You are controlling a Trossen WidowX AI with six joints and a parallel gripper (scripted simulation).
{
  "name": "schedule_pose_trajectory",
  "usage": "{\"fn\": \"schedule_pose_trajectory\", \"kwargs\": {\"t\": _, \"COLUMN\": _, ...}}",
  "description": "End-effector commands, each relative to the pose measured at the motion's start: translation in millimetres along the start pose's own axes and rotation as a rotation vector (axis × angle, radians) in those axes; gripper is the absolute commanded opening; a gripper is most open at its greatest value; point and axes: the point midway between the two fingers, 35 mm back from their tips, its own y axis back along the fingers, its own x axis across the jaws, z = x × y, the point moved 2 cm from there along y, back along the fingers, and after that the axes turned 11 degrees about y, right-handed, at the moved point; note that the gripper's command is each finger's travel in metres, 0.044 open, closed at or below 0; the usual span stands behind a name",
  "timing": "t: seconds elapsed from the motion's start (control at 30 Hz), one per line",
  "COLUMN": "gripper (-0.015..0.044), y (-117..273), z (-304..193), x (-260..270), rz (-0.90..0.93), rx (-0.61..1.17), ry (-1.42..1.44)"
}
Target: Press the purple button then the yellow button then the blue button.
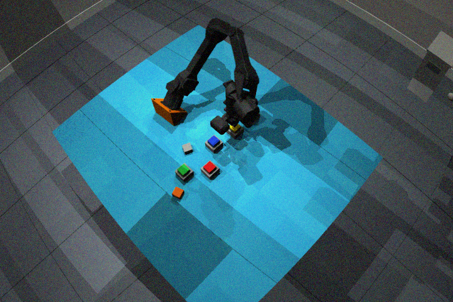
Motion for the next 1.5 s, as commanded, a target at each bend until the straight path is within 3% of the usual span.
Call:
{"fn": "schedule_pose_trajectory", "kwargs": {"t": 0.0, "gripper": 0.0020, "y": -6.4, "z": -0.7, "x": 0.9, "rz": 0.006, "rx": 0.000, "ry": -0.004}}
{"fn": "schedule_pose_trajectory", "kwargs": {"t": 0.8, "gripper": 0.0020, "y": -16.5, "z": -1.2, "x": 1.4, "rz": 0.008, "rx": 0.000, "ry": -0.004}}
{"fn": "schedule_pose_trajectory", "kwargs": {"t": 0.93, "gripper": 0.0020, "y": 15.6, "z": -1.0, "x": 0.7, "rz": 0.006, "rx": 0.001, "ry": -0.004}}
{"fn": "schedule_pose_trajectory", "kwargs": {"t": 1.1, "gripper": 0.0020, "y": 26.2, "z": -0.4, "x": 0.3, "rz": 0.005, "rx": 0.001, "ry": -0.005}}
{"fn": "schedule_pose_trajectory", "kwargs": {"t": 1.27, "gripper": 0.0020, "y": 77.8, "z": -0.9, "x": -0.2, "rz": 0.004, "rx": 0.003, "ry": -0.006}}
{"fn": "schedule_pose_trajectory", "kwargs": {"t": 1.4, "gripper": 0.0020, "y": 79.9, "z": -1.6, "x": -3.3, "rz": 0.004, "rx": 0.003, "ry": -0.006}}
{"fn": "schedule_pose_trajectory", "kwargs": {"t": 1.47, "gripper": 0.0020, "y": 80.6, "z": -7.0, "x": -29.0, "rz": -0.002, "rx": 0.002, "ry": -0.007}}
